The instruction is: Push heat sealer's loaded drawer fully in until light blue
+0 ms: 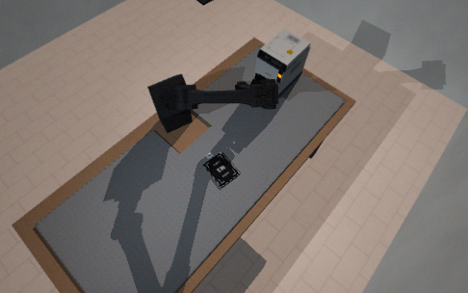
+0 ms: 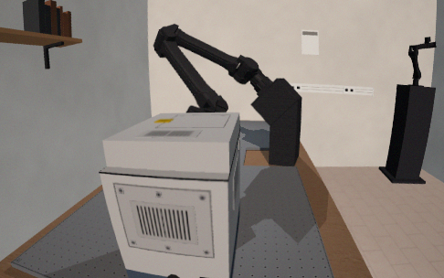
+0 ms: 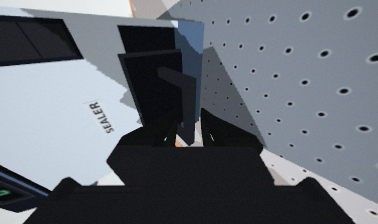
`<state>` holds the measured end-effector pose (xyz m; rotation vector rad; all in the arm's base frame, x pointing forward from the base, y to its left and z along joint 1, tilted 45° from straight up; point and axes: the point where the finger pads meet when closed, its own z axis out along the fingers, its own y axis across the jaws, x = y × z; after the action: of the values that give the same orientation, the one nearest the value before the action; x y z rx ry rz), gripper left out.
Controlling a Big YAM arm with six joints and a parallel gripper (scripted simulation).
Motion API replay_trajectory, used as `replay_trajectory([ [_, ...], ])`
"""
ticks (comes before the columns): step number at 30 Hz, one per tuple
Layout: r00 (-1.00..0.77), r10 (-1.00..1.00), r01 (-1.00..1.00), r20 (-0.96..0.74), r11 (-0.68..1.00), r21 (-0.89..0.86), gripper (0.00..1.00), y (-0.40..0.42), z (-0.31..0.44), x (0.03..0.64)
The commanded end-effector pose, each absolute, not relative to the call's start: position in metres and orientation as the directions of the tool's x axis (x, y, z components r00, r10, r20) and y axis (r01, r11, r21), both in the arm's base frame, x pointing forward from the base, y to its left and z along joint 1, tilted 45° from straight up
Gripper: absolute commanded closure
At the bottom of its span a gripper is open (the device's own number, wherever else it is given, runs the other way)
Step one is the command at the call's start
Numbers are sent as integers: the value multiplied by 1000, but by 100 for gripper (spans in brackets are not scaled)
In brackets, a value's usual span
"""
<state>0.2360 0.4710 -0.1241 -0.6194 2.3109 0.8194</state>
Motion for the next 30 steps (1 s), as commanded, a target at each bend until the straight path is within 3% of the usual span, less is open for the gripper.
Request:
replay_trajectory([
  [1,-703,-224,-602,-675,693,397,70,473,-122,234],
  [30,-691,-228,-619,-686,678,397,70,448,-89,213],
])
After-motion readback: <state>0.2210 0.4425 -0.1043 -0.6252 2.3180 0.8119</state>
